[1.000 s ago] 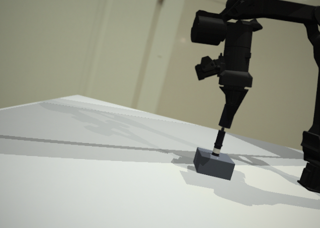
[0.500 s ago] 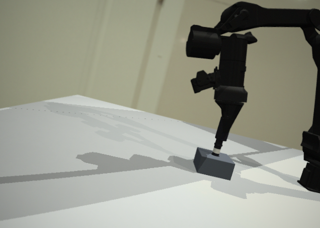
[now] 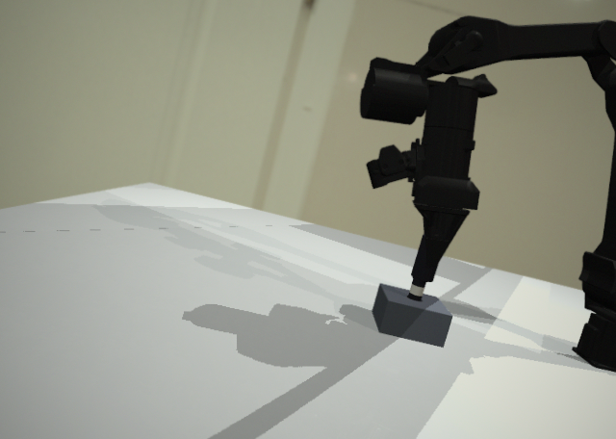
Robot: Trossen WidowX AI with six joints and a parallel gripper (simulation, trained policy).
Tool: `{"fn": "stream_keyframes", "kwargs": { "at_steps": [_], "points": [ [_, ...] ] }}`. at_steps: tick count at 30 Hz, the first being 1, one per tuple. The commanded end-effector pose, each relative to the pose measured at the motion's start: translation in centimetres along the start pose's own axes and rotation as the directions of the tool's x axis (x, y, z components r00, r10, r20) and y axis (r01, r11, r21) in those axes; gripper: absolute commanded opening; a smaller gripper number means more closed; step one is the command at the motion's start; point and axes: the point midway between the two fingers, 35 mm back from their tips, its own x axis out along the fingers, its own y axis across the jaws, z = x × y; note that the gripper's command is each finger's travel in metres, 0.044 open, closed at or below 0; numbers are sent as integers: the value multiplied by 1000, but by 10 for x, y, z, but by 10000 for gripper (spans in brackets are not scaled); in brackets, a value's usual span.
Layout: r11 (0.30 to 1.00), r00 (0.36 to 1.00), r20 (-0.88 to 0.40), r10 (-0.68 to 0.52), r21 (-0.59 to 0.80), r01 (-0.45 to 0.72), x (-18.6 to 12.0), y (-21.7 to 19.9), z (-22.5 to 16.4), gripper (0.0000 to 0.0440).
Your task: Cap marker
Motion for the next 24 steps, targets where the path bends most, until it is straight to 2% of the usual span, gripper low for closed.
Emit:
{"fn": "stream_keyframes", "kwargs": {
  "at_steps": [1,2,24],
  "points": [
    [1000,999,-37,-8,-15,8,20,0,0,4],
    [1000,999,-39,-9,-15,9,21,0,-1,30],
    [999,999,-24,-26,-49,25,30,-6,2,57]
  ]
}}
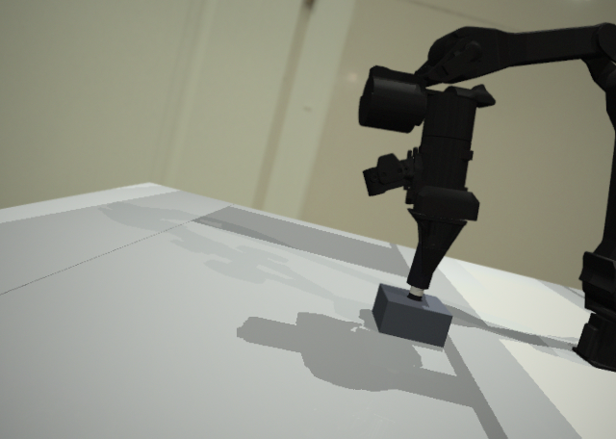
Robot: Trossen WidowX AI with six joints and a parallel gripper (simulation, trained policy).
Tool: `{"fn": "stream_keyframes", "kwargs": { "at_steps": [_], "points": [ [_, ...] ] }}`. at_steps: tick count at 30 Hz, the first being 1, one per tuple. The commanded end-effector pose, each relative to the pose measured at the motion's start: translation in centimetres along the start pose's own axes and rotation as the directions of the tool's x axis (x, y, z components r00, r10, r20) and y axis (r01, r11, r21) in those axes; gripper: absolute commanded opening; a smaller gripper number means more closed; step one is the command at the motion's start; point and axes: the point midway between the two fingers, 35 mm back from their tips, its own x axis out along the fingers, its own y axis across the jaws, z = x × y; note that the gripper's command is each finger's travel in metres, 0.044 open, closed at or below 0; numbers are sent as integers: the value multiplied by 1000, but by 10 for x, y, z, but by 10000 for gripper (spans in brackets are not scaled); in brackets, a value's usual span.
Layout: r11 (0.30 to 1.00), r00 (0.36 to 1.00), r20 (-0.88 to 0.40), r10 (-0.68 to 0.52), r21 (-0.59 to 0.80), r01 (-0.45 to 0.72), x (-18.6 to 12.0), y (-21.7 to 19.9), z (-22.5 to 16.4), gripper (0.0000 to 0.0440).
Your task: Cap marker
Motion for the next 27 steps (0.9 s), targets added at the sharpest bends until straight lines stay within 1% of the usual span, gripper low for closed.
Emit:
{"fn": "stream_keyframes", "kwargs": {
  "at_steps": [1,27],
  "points": [
    [1000,999,-43,-31,0,31,18,-6,-2,59],
    [999,999,-38,-36,-12,35,20,-8,-1,96]
  ]
}}
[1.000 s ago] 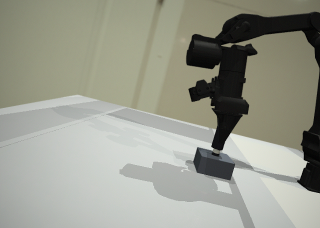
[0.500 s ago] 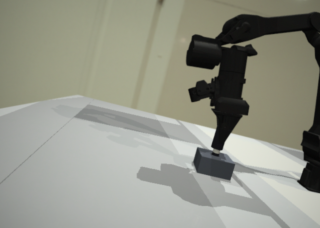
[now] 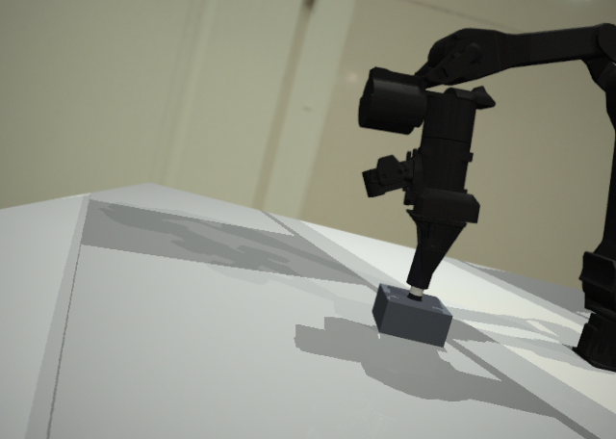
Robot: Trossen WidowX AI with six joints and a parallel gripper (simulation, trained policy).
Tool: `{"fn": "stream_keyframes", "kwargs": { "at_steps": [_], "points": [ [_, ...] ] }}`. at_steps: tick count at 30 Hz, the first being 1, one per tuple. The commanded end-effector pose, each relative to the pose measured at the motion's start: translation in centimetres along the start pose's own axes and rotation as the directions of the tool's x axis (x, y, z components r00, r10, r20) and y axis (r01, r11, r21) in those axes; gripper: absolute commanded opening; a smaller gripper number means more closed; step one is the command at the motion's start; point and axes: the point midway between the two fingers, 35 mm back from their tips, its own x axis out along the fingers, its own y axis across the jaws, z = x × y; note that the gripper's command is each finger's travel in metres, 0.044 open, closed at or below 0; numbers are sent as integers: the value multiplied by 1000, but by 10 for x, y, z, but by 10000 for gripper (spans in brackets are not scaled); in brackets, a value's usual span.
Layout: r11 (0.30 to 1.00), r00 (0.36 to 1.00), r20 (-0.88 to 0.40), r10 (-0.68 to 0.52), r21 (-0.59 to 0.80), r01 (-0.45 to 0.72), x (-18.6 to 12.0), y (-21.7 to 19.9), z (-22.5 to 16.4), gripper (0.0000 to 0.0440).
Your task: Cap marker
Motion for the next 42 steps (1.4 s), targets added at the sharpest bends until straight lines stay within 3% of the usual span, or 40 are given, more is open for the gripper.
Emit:
{"fn": "stream_keyframes", "kwargs": {
  "at_steps": [1,26,30,40,42],
  "points": [
    [999,999,-42,-32,4,32,18,-7,-2,98],
    [999,999,-33,-37,-14,36,20,-9,-1,134],
    [999,998,-62,-32,-18,31,23,-9,-10,171],
    [999,999,-41,-14,-33,13,16,-9,-20,425],
    [999,1000,-21,-7,-34,7,13,-8,-18,440]
  ]
}}
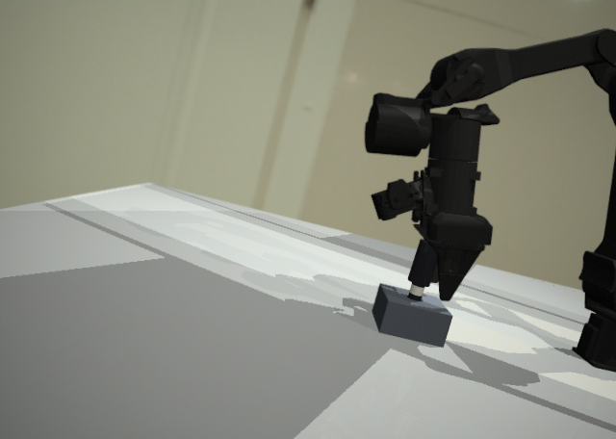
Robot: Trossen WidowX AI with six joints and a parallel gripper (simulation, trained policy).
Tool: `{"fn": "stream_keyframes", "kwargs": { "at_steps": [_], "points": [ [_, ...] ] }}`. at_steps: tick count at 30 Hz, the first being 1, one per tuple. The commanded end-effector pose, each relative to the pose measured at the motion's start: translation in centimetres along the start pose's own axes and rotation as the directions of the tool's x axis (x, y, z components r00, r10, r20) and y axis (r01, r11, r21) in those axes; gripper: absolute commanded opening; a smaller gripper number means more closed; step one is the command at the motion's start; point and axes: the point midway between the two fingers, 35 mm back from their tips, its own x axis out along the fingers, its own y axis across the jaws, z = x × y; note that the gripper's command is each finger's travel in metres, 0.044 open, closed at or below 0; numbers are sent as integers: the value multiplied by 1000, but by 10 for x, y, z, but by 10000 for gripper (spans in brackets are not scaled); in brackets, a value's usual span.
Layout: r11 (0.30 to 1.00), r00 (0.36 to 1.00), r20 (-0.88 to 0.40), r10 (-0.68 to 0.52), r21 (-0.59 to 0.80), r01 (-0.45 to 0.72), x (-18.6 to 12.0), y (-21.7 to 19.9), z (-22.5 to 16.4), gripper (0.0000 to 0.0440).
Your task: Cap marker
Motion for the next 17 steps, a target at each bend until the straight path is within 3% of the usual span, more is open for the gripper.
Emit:
{"fn": "stream_keyframes", "kwargs": {
  "at_steps": [1,17],
  "points": [
    [1000,999,29,14,-7,-14,-4,1,0,440],
    [998,981,182,66,-17,-64,-58,7,7,440]
  ]
}}
